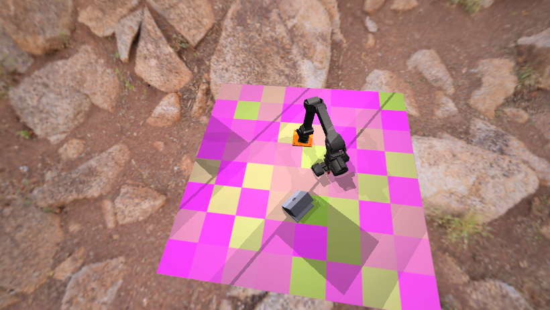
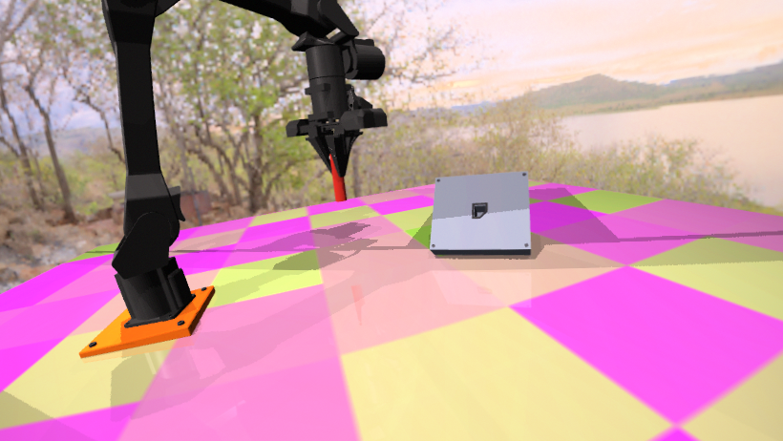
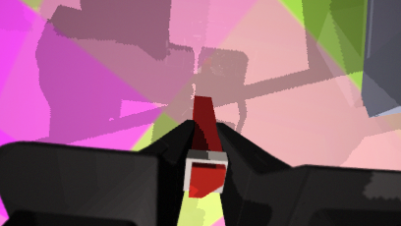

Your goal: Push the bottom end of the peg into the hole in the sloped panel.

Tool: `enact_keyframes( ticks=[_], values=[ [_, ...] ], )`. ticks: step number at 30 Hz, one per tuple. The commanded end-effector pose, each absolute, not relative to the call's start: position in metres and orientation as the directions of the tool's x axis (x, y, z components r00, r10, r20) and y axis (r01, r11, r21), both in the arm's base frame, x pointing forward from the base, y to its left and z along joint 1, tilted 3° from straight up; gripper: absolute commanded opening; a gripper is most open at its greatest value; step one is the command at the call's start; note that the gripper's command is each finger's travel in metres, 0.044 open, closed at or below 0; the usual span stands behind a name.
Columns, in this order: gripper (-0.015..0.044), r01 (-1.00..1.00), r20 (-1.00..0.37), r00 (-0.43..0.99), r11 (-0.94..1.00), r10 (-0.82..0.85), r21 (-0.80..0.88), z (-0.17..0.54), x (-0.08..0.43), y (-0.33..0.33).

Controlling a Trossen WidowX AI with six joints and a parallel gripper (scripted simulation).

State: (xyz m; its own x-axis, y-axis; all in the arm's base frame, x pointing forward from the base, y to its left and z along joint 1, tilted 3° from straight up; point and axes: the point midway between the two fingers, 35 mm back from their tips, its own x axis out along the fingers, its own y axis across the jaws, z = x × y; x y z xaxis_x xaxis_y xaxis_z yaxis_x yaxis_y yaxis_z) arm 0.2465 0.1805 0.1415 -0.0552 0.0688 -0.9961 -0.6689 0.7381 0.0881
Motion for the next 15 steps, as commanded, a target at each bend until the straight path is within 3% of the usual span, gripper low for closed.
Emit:
enact_keyframes(
  ticks=[1,15],
  values=[
    [0.0,-0.677,-0.994,-0.064,0.729,0.087,0.107,0.141,0.25,0.178],
    [0.0,-0.687,-0.988,-0.082,0.71,0.134,0.154,0.138,0.261,0.168]
  ],
)
